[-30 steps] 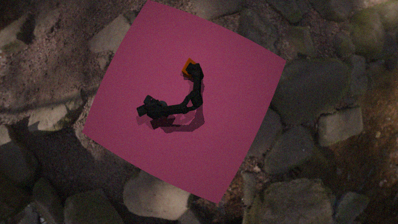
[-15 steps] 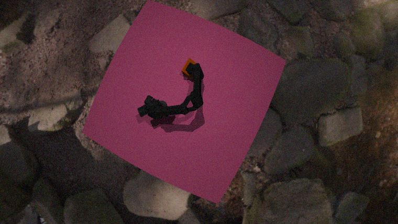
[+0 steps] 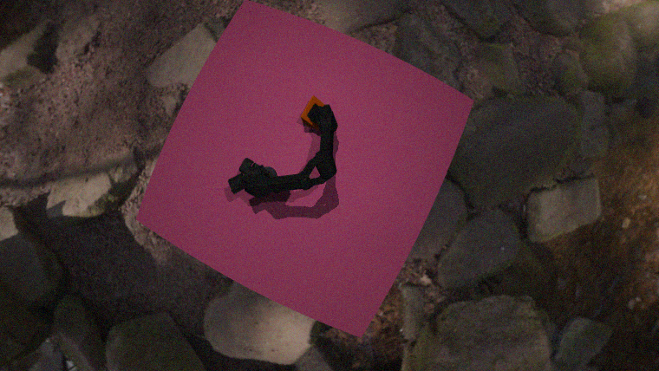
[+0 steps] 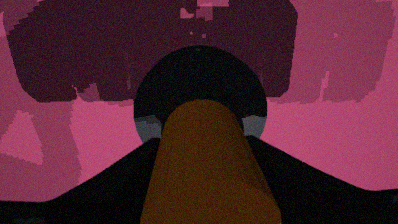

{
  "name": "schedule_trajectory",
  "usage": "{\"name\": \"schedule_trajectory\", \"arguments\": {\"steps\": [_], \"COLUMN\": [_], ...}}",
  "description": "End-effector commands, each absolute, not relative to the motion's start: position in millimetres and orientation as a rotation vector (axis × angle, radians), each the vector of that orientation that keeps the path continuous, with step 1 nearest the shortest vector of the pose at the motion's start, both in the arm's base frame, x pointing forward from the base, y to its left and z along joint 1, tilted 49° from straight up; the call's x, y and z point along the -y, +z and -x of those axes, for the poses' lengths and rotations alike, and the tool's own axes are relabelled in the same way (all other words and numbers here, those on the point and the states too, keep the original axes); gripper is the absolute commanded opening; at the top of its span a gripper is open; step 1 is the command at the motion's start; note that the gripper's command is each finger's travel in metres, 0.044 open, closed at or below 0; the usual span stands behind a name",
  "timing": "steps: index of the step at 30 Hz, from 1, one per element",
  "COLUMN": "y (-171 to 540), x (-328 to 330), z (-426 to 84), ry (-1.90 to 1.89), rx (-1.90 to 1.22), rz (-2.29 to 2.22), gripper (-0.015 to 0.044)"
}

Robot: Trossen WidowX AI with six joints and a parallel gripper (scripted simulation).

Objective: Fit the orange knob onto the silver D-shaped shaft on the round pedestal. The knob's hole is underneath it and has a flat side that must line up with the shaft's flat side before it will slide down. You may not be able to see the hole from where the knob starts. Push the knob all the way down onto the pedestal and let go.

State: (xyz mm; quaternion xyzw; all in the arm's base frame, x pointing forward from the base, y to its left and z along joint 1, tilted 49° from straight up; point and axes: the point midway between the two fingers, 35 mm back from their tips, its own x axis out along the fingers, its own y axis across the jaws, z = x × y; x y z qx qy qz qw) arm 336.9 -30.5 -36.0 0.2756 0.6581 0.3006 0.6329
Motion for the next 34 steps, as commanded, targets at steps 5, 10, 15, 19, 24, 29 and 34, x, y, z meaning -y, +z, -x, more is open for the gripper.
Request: {"name": "schedule_trajectory", "arguments": {"steps": [5,10,15,19,24,29,34], "y": [-35.5,-35.5,-35.5,-30.3,14.0,27.8,27.8], "x": [31.2,31.2,31.2,38.0,89.1,103.9,103.9], "z": [-336.9,-336.9,-336.9,-338.6,-342.3,-343.4,-343.4], "ry": [0.687,0.687,0.687,0.686,0.682,0.684,0.684], "rx": [-1.504,-1.504,-1.504,-1.505,-1.506,-1.506,-1.506], "rz": [-0.630,-0.630,-0.630,-0.629,-0.628,-0.629,-0.629], "gripper": [0.0289,0.0420,0.0440,0.0440,0.0440,0.0440,0.0440]}}
